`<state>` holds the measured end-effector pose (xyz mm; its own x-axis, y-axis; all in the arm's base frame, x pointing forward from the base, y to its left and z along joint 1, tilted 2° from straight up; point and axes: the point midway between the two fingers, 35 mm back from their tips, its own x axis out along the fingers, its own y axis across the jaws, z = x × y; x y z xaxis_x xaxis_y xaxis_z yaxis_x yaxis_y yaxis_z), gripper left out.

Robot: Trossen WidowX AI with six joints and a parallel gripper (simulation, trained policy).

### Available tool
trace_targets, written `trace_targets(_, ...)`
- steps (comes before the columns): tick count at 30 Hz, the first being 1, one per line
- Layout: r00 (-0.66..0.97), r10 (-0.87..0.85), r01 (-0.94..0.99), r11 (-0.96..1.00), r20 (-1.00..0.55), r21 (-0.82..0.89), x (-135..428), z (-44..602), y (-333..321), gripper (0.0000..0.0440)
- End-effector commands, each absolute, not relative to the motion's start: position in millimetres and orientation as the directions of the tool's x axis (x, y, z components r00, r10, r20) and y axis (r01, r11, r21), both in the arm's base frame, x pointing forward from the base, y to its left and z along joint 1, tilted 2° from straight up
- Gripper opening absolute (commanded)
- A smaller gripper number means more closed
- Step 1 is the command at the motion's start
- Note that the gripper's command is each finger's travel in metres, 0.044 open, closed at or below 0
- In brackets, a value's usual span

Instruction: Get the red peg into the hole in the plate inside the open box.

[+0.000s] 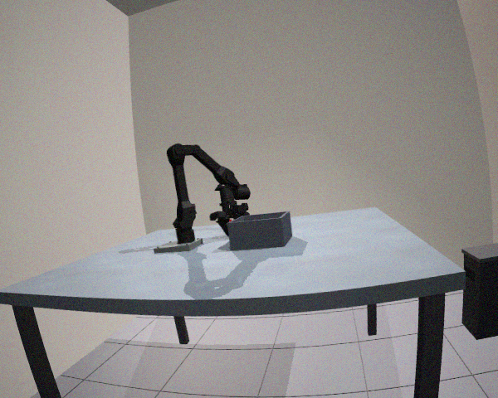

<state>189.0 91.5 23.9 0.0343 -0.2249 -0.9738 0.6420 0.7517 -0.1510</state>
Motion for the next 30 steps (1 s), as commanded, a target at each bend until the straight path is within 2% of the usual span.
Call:
trace_targets(1, 0.003, -0.231, 0.647, 0.742, -0.973, -0.174, 185, 17, 89, 0.0127)
trace_targets(4, -0.014, -0.24, 0.654, 0.732, -0.971, -0.19, 184, 16, 87, 0.0051)
trace_targets(6, -0.027, -0.25, 0.657, 0.726, -0.968, -0.206, 183, 15, 85, 0.0014)
trace_targets(7, -0.019, -0.264, 0.656, 0.725, -0.964, -0.211, 185, 19, 81, 0.0009)
trace_targets(30, 0.156, -0.379, 0.753, 0.643, -0.912, -0.138, 233, 124, 34, 0.0)
